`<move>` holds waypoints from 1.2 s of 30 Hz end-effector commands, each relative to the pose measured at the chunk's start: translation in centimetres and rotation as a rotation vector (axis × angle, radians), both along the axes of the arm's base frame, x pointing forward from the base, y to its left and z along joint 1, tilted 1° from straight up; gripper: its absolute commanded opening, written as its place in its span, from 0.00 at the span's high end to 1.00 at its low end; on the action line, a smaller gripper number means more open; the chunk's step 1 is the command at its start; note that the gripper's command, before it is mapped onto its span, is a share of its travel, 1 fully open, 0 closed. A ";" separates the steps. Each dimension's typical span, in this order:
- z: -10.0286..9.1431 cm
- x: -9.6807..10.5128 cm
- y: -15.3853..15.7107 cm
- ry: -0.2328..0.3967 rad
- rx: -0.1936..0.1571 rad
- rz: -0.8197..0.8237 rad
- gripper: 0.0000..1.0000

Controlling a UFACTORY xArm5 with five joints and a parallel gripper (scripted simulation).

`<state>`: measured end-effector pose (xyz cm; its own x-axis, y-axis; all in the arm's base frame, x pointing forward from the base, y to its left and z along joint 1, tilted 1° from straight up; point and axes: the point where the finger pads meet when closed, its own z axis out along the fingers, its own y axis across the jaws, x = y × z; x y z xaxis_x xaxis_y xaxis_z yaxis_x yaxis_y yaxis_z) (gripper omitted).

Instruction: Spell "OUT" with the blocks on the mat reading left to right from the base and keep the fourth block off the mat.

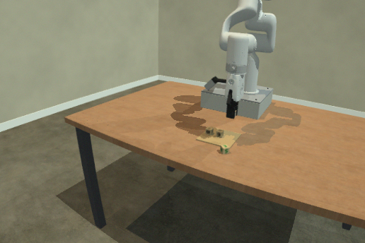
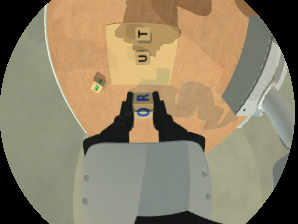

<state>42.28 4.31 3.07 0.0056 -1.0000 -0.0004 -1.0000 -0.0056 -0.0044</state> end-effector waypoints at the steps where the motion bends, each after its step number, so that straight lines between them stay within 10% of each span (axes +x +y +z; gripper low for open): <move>1: -1.2 0.1 0.0 -0.003 0.000 0.000 0.79; 19: -8.0 0.2 0.1 -0.003 0.000 0.000 0.79; 36: -8.7 0.2 0.1 -0.003 0.000 0.000 0.79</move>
<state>42.33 4.37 -5.66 0.0056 -1.0000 -0.0004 -1.0000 -0.0056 -0.0043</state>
